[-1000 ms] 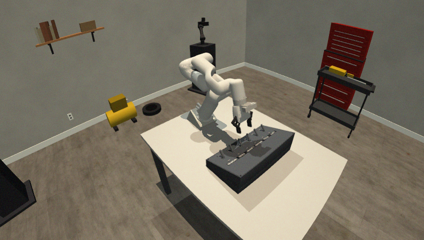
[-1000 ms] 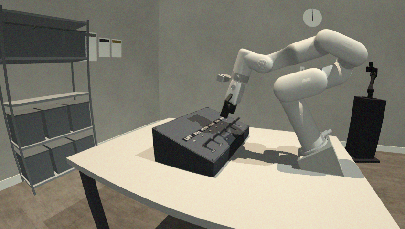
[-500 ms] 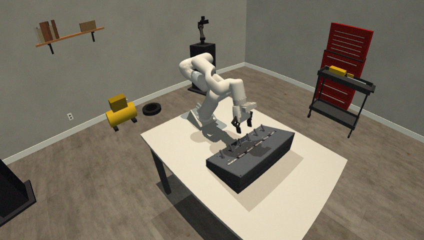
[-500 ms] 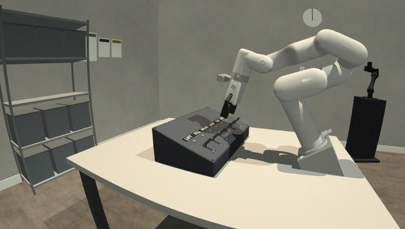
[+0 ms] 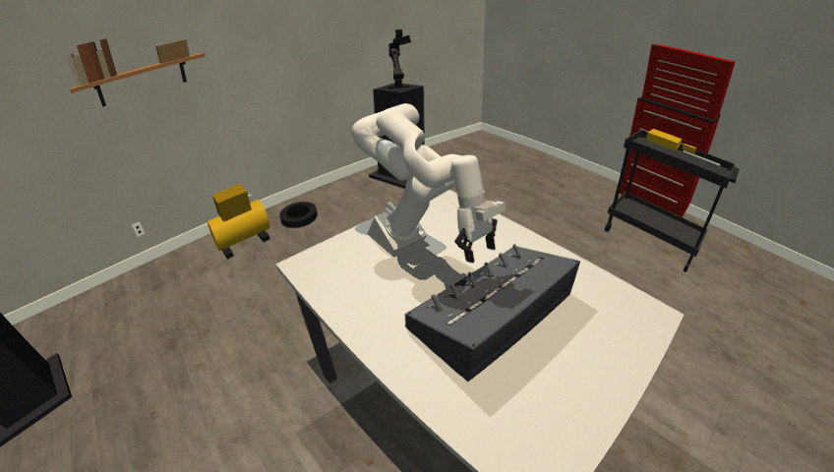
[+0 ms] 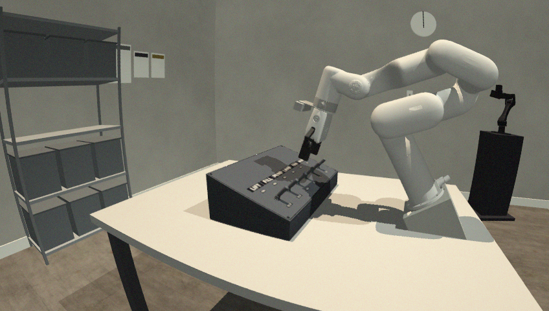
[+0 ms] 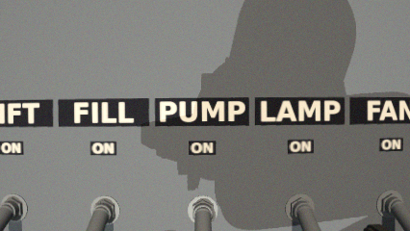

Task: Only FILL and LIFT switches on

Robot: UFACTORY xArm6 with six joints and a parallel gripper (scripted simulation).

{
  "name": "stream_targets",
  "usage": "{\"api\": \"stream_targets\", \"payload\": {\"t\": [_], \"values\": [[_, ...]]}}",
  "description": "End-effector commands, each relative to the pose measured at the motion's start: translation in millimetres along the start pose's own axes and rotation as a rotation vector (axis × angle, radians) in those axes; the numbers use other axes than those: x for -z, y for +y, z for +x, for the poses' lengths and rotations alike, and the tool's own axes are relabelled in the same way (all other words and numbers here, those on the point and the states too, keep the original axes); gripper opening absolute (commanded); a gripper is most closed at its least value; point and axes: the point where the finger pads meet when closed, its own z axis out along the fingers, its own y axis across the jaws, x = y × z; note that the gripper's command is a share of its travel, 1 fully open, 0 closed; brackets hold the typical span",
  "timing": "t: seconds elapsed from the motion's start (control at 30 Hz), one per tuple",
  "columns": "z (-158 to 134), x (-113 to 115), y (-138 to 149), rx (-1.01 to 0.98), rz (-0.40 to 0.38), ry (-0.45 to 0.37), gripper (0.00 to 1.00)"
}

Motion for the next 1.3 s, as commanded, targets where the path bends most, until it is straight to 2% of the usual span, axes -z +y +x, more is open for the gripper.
{"api": "stream_targets", "payload": {"t": [0.0,0.33,1.03,1.27], "values": [[1,1,0,0.0,0.0,0.003,1.0],[1,1,5,0.0,0.0,0.003,1.0],[1,1,64,0.0,0.0,0.003,1.0],[1,1,72,0.0,0.0,0.003,1.0]]}}
